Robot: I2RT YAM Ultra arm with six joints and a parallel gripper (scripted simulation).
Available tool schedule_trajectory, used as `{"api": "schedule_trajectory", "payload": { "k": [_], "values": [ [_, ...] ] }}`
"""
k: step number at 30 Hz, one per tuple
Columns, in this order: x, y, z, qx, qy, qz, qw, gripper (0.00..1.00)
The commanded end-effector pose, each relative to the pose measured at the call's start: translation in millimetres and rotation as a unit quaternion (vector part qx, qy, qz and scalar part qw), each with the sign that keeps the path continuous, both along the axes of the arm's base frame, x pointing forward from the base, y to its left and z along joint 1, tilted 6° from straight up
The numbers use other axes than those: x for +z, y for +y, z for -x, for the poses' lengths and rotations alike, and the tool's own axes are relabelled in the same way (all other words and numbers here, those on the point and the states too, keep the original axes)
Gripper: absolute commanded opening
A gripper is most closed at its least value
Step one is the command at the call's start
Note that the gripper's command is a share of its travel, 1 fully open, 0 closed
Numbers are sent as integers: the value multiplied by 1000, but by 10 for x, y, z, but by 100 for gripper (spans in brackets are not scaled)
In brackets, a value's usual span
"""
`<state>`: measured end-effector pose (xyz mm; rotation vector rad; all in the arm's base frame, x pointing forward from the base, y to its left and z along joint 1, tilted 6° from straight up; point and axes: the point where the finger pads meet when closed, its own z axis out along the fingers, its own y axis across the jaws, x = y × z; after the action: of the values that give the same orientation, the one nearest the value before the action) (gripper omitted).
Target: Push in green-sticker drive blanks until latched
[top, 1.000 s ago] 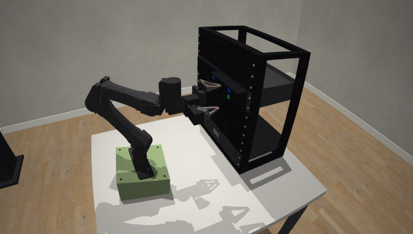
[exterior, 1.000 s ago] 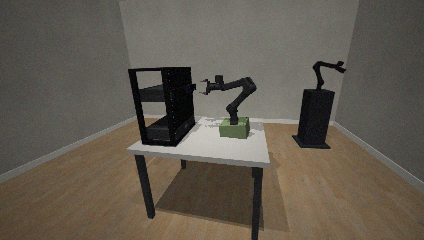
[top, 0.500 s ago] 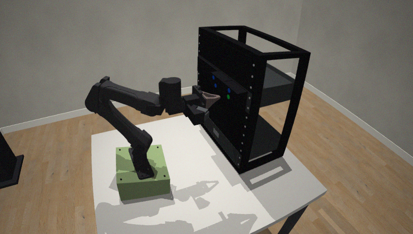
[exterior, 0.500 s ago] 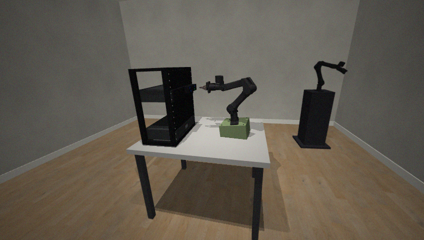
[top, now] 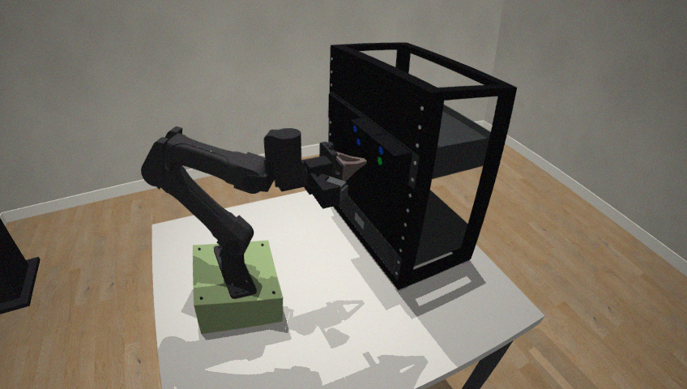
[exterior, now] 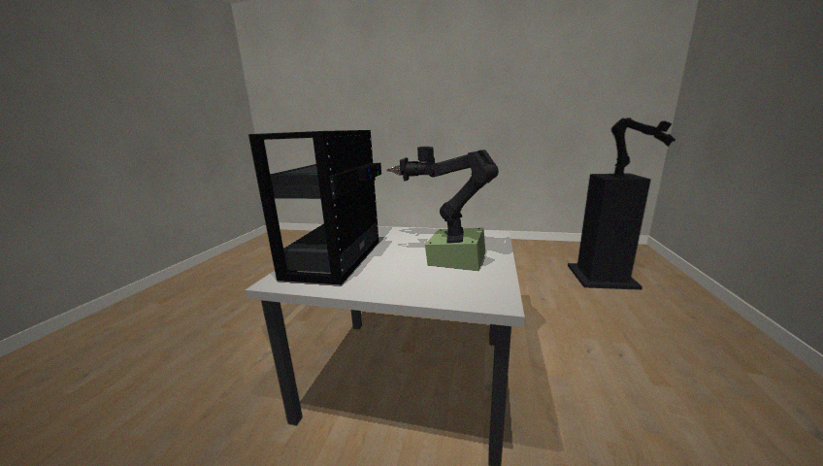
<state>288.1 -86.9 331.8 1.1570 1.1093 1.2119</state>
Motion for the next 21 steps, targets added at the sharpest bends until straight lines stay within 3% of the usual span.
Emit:
{"api": "schedule_trajectory", "payload": {
  "k": [1, 9, 11, 16, 18, 19, 21],
  "values": [
    [166, -7, 23, -2, -16, 13, 1000, 0],
    [181, 0, 41, -2, -18, 15, 1000, 0],
    [-46, 8, 80, -2, 0, -1, 1000, 0],
    [-175, 50, 279, -2, -1, -3, 1000, 0],
    [-175, 50, 279, -2, -1, -3, 1000, 0],
    [-11, 71, 312, -2, -15, 11, 1000, 0],
    [-12, 72, 313, -2, -15, 13, 1000, 0]
  ]
}}
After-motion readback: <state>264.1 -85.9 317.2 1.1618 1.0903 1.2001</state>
